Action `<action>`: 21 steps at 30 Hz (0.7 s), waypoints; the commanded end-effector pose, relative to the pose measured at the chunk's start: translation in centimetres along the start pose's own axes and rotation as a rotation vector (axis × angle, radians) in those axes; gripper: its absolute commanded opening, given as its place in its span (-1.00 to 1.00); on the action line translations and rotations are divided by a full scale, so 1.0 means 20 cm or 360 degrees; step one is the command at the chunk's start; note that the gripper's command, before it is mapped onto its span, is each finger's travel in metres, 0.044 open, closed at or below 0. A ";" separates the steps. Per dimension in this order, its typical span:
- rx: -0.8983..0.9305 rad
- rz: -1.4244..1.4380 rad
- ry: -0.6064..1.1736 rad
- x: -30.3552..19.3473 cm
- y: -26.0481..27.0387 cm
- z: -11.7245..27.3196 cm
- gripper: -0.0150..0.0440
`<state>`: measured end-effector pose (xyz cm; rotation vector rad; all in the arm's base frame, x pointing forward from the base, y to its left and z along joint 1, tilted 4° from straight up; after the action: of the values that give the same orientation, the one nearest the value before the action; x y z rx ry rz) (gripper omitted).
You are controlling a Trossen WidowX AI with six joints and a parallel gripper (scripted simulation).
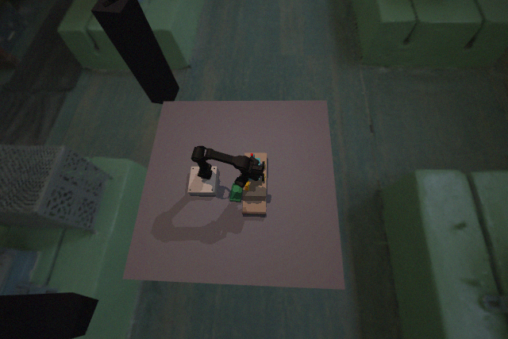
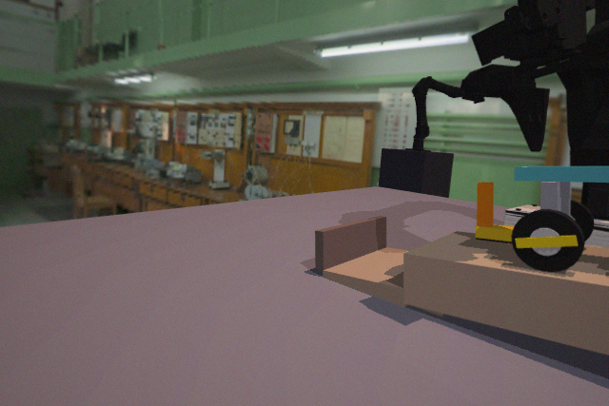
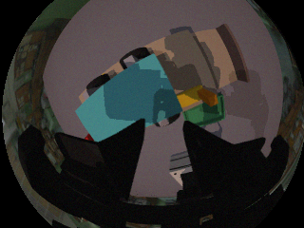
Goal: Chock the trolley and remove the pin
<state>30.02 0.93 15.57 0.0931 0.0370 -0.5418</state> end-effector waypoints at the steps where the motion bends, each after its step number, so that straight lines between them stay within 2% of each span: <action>1: 0.0035 -0.0234 0.0018 -0.03 0.09 0.01 0.15; 21: 0.0066 -0.1394 0.0208 -0.29 0.46 0.03 0.15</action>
<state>29.92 10.21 16.78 0.1490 0.1707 -1.3012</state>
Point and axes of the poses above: the point midway between the two fingers, 35 mm back from their tips, its own z axis back along the fingers, its own y axis across the jaws, x = y × z, the point moved 3 cm from there along z, back along the fingers, and after that the axes turned 10 degrees about -z, right-handed, at the moved point
